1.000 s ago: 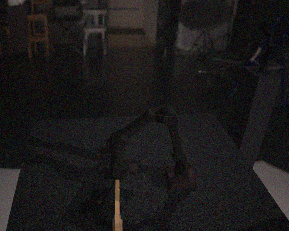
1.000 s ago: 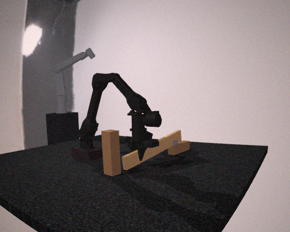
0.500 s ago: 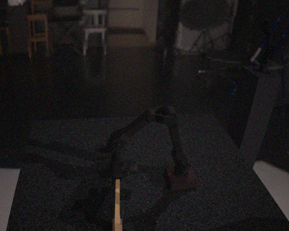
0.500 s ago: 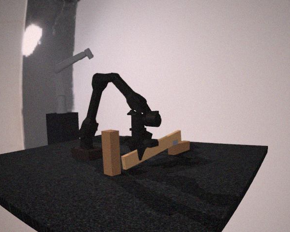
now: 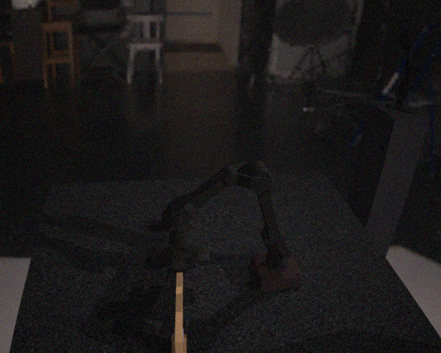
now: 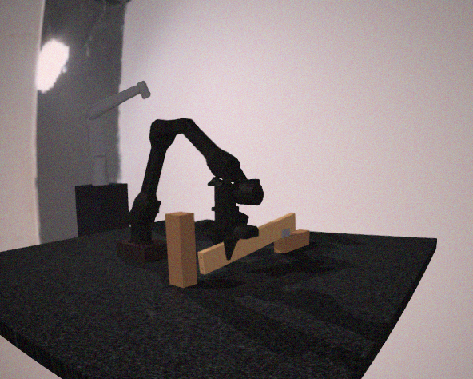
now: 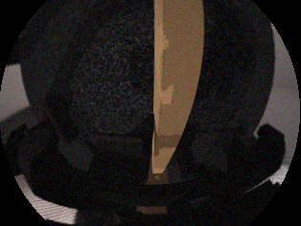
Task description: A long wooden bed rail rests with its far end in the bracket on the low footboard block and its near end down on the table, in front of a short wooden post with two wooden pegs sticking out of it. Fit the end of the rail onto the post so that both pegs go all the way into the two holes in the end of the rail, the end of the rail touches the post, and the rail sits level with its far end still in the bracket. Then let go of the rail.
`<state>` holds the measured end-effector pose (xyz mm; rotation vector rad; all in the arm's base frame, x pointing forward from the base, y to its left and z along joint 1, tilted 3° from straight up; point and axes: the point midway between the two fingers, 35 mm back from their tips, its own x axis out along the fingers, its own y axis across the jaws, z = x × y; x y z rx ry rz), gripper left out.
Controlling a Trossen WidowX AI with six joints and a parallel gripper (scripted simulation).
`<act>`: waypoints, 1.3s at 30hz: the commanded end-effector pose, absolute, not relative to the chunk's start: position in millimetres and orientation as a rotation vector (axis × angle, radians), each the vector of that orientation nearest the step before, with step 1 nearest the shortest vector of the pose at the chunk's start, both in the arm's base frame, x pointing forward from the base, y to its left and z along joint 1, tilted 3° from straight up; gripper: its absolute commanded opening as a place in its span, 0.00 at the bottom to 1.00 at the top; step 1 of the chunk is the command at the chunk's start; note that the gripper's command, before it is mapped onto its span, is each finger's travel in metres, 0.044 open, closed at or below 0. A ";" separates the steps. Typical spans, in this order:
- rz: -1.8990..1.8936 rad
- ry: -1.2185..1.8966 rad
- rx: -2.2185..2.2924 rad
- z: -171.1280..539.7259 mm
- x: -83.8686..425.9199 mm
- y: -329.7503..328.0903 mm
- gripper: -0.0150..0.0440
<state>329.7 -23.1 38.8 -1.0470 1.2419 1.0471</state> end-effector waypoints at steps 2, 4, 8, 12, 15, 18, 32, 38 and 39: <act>1.043 1.226 -1.055 45.6 333.7 -23.0 0.25; 1.043 1.226 -1.055 46.6 333.9 -23.1 0.25; 1.042 1.226 -1.055 48.7 334.2 -23.3 0.25; 1.042 1.226 -1.055 50.7 334.5 -23.4 0.25; 1.042 1.226 -1.055 52.2 334.6 -23.5 0.25; 1.042 1.226 -1.055 53.7 334.7 -23.6 0.25; 1.042 1.226 -1.055 60.7 334.6 -24.0 0.25; 1.042 1.226 -1.055 63.7 334.4 -24.1 0.25; 1.042 1.226 -1.055 64.2 334.4 -24.1 0.25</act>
